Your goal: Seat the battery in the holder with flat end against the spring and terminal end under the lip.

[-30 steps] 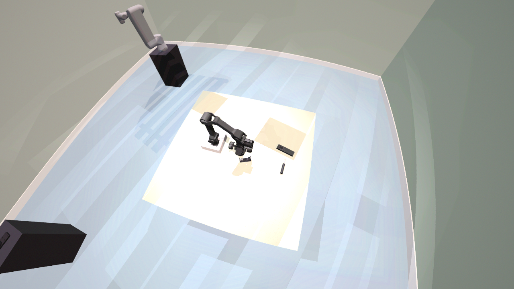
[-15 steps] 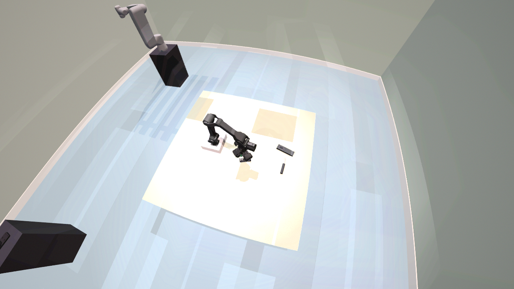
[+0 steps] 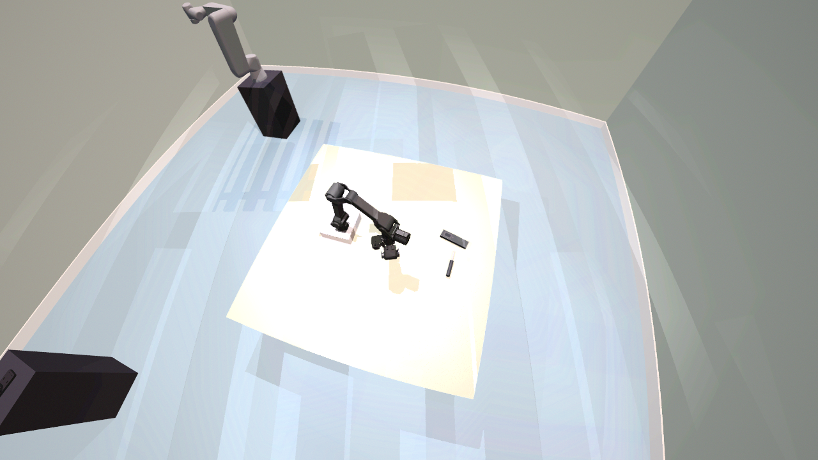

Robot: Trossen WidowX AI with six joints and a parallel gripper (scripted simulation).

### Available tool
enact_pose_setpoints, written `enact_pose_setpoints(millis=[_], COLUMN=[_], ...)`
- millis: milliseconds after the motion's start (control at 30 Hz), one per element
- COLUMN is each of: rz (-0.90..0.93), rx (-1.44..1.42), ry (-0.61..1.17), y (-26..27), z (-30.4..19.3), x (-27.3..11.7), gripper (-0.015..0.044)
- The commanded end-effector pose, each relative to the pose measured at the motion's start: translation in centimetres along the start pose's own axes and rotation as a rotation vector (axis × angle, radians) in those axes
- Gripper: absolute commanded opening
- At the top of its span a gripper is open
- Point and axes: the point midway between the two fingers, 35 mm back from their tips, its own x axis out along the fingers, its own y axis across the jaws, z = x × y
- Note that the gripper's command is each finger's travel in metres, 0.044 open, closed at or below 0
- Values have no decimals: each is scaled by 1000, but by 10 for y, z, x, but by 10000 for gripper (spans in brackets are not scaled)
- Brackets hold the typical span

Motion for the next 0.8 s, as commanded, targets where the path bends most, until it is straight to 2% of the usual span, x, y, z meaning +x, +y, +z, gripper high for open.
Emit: enact_pose_setpoints(millis=[0,567,767], rz=[0,-9,-14], rx=[21,6,3], ry=[7,238,257], y=[1,1,1], z=[-1,-7,-7], x=[1,38,41], gripper=[77,77,77])
